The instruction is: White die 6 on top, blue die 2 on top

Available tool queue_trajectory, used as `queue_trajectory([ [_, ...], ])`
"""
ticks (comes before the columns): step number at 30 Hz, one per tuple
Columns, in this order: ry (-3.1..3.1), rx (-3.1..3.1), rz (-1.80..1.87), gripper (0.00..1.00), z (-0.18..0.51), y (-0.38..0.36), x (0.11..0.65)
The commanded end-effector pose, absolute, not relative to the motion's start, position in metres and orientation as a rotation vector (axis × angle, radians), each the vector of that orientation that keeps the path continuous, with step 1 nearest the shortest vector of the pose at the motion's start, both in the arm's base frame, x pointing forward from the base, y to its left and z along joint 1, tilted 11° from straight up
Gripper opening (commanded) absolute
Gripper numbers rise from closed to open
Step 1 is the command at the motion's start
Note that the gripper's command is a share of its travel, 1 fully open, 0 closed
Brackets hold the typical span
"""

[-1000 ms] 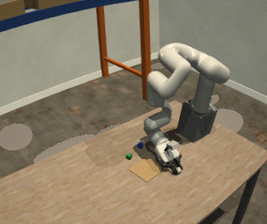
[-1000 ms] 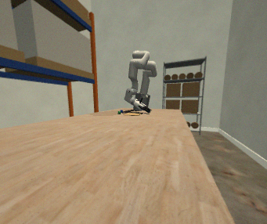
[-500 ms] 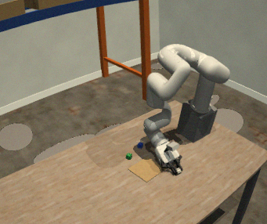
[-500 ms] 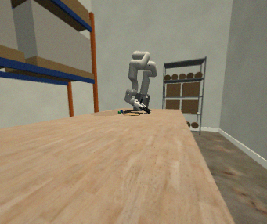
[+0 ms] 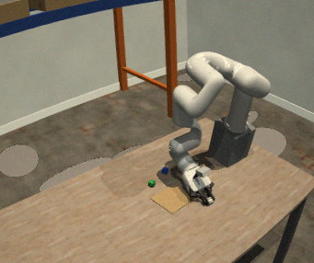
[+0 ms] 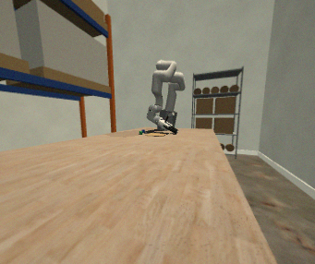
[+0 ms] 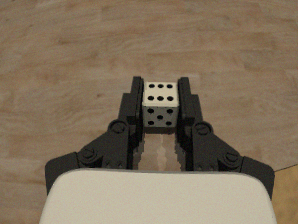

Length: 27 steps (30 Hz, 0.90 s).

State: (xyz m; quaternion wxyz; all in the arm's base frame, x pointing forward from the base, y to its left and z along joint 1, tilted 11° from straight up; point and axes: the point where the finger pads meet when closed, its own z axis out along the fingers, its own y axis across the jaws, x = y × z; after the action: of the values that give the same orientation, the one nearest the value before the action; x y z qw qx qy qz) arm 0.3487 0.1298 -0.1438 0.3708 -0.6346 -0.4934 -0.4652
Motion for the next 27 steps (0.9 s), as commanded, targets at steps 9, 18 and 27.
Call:
queue_trajectory([
  [9,-1.267,-1.627,-1.195,0.21,-0.1432,0.1295,0.3496],
  [18,-1.267,-1.627,-1.195,0.21,-0.1432,0.1295,0.3496],
  [27,-1.267,-1.627,-1.195,0.29,-0.1432,0.1295,0.3496],
])
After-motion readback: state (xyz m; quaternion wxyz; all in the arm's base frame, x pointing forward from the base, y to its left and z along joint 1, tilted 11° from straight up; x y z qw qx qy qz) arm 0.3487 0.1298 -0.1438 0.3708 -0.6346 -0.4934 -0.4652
